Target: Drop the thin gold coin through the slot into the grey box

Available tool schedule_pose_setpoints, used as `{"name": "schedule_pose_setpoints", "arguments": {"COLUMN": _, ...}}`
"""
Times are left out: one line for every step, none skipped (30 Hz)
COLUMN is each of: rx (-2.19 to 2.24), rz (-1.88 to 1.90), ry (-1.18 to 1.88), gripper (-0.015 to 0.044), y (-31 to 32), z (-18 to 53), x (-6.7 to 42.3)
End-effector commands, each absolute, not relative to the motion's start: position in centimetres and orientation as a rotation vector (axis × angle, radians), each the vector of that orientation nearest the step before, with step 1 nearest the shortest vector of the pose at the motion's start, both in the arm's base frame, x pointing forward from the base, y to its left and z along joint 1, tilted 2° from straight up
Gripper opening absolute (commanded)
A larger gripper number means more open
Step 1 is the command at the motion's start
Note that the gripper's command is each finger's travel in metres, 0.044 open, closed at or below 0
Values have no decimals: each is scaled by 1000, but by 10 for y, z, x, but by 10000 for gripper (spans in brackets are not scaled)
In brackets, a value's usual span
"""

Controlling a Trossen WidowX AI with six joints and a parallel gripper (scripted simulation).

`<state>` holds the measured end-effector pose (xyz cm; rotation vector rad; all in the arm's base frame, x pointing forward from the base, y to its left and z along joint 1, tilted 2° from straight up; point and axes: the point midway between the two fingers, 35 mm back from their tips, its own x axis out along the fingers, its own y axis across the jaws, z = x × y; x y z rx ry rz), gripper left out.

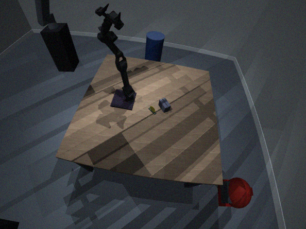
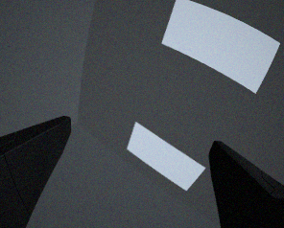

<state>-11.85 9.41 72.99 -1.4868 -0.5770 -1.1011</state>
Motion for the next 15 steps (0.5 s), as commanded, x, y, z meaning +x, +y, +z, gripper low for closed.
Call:
{"name": "schedule_pose_setpoints", "arguments": {"rx": -1489, "rz": -1105, "ry": -576, "gripper": 374, "y": 95, "z": 730, "x": -118}}
{"name": "schedule_pose_setpoints", "arguments": {"rx": -1497, "rz": -1115, "ry": -574, "gripper": 347, "y": 96, "z": 731, "x": -118}}
{"name": "schedule_pose_setpoints", "arguments": {"rx": -1509, "rz": -1133, "ry": -570, "gripper": 321, "y": 98, "z": 732, "x": -118}}
{"name": "schedule_pose_setpoints", "arguments": {"rx": -1526, "rz": -1158, "ry": -563, "gripper": 295, "y": 101, "z": 733, "x": -117}}
{"name": "schedule_pose_setpoints", "arguments": {"rx": -1549, "rz": -1189, "ry": -555, "gripper": 269, "y": 105, "z": 735, "x": -116}}
{"name": "schedule_pose_setpoints", "arguments": {"rx": -1577, "rz": -1228, "ry": -545, "gripper": 242, "y": 110, "z": 736, "x": -115}}
{"name": "schedule_pose_setpoints", "arguments": {"rx": -1607, "rz": -1270, "ry": -532, "gripper": 216, "y": 116, "z": 738, "x": -114}}
{"name": "schedule_pose_setpoints", "arguments": {"rx": -1637, "rz": -1311, "ry": -520, "gripper": 190, "y": 122, "z": 740, "x": -112}}
{"name": "schedule_pose_setpoints", "arguments": {"rx": -1664, "rz": -1348, "ry": -508, "gripper": 164, "y": 126, "z": 742, "x": -110}}
{"name": "schedule_pose_setpoints", "arguments": {"rx": -1686, "rz": -1377, "ry": -498, "gripper": 161, "y": 130, "z": 743, "x": -109}}
{"name": "schedule_pose_setpoints", "arguments": {"rx": -1695, "rz": -1392, "ry": -496, "gripper": 161, "y": 133, "z": 743, "x": -107}}
{"name": "schedule_pose_setpoints", "arguments": {"rx": -1709, "rz": -1416, "ry": -492, "gripper": 161, "y": 138, "z": 742, "x": -104}}
{"name": "schedule_pose_setpoints", "arguments": {"rx": -1735, "rz": -1456, "ry": -491, "gripper": 161, "y": 145, "z": 743, "x": -103}}
{"name": "schedule_pose_setpoints", "arguments": {"rx": -1765, "rz": -1501, "ry": -490, "gripper": 161, "y": 154, "z": 743, "x": -102}}
{"name": "schedule_pose_setpoints", "arguments": {"rx": -1797, "rz": -1549, "ry": -490, "gripper": 161, "y": 162, "z": 744, "x": -102}}
